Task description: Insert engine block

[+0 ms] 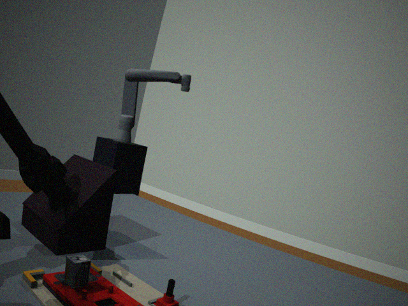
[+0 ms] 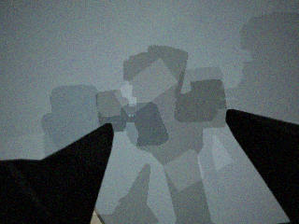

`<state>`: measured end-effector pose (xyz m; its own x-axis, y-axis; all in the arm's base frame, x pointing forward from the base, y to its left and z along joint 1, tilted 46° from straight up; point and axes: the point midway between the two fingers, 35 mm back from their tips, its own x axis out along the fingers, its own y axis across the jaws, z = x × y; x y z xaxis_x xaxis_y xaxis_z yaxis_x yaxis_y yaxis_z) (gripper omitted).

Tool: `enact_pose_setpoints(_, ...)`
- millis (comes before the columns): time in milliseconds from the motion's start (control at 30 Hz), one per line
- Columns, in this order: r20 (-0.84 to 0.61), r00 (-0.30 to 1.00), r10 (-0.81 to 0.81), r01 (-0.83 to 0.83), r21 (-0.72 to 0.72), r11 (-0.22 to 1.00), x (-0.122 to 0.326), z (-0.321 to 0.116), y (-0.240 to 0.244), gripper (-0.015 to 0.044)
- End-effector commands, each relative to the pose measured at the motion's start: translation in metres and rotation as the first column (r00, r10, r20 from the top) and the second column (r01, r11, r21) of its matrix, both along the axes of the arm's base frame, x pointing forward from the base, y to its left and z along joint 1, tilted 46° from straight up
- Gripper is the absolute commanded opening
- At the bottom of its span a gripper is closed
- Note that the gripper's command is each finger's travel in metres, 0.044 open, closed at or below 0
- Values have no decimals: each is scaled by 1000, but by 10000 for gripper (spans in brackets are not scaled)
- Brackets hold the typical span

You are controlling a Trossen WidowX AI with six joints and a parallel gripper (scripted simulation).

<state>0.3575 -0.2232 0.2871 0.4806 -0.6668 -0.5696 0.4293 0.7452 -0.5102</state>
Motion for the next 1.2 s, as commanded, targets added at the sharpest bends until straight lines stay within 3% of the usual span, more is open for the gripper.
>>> enact_pose_setpoints(0, -105, 994, 9, -1, 77, 997, 1, -43, 38, 440)
enact_pose_setpoints(300, -368, 929, 47, 4, 137, 991, -26, -119, 132, 440)
enact_pose_setpoints(667, -611, 791, 33, -51, -12, 999, -94, -165, 204, 440)
enact_pose_setpoints(933, -645, 764, 20, -81, -66, 995, -110, -169, 214, 440)
enact_pose_setpoints(1167, -645, 764, 19, -81, -67, 994, -108, -193, 189, 440)
